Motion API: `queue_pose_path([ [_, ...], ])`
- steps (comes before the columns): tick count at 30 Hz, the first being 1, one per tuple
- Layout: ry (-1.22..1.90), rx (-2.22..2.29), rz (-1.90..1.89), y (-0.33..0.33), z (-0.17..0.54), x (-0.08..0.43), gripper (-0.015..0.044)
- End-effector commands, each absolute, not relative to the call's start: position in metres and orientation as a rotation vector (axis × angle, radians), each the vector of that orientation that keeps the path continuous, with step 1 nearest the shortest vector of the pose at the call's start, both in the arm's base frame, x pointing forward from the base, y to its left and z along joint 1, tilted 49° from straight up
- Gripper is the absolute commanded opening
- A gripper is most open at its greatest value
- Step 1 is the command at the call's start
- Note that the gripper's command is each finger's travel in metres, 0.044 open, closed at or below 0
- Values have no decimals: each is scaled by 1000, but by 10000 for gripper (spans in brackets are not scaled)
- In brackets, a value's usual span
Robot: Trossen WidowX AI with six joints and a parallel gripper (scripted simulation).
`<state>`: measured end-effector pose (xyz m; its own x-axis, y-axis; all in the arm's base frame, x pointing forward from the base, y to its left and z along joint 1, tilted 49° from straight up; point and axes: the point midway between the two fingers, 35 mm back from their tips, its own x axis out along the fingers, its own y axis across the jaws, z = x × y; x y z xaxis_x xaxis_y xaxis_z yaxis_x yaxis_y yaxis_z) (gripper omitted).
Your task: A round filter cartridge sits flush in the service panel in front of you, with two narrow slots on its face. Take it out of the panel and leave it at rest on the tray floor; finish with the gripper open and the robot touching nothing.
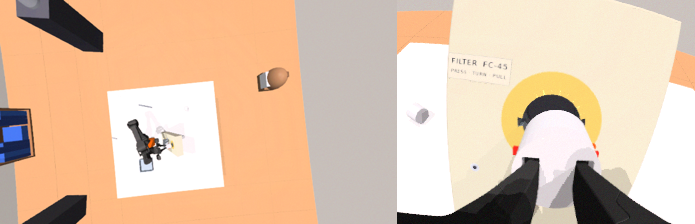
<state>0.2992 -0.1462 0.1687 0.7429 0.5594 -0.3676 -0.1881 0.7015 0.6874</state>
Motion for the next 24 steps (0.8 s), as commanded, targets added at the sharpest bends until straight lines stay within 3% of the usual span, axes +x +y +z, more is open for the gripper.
queue_pose_path([
  [1,583,667,448,-152,176,294,0],
  [24,583,668,448,-114,136,258,0],
])
